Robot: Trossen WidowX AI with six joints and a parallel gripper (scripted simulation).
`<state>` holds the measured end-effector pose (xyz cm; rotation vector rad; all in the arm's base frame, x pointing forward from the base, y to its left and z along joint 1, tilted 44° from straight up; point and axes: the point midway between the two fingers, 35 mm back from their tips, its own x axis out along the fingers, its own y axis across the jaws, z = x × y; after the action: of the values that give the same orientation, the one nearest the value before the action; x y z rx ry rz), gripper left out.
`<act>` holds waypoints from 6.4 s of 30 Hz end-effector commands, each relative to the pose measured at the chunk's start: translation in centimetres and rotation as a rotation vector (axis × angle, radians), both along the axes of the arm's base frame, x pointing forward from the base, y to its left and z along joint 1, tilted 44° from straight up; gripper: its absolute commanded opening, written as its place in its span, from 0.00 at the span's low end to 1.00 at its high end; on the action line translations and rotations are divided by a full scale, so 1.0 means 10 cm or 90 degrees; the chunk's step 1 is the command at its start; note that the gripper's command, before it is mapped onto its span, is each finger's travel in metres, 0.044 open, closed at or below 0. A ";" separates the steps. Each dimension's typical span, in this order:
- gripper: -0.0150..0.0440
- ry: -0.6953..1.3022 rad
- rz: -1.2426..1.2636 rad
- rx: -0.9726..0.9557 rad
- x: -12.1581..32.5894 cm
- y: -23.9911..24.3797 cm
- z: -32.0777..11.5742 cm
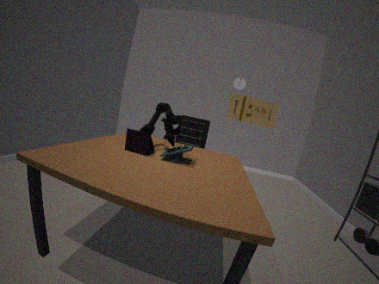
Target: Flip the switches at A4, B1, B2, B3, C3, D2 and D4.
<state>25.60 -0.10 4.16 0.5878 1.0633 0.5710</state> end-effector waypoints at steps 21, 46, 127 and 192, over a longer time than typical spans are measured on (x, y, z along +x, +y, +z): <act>0.25 0.002 -0.001 0.005 0.04 0.10 -0.08; 0.25 0.002 -0.001 0.005 0.05 0.12 -0.10; 0.25 0.004 -0.001 0.006 -0.37 0.33 -0.06; 0.25 0.017 0.010 0.001 -0.56 -0.08 0.30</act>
<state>21.14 1.19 4.92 0.5954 1.0883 0.5703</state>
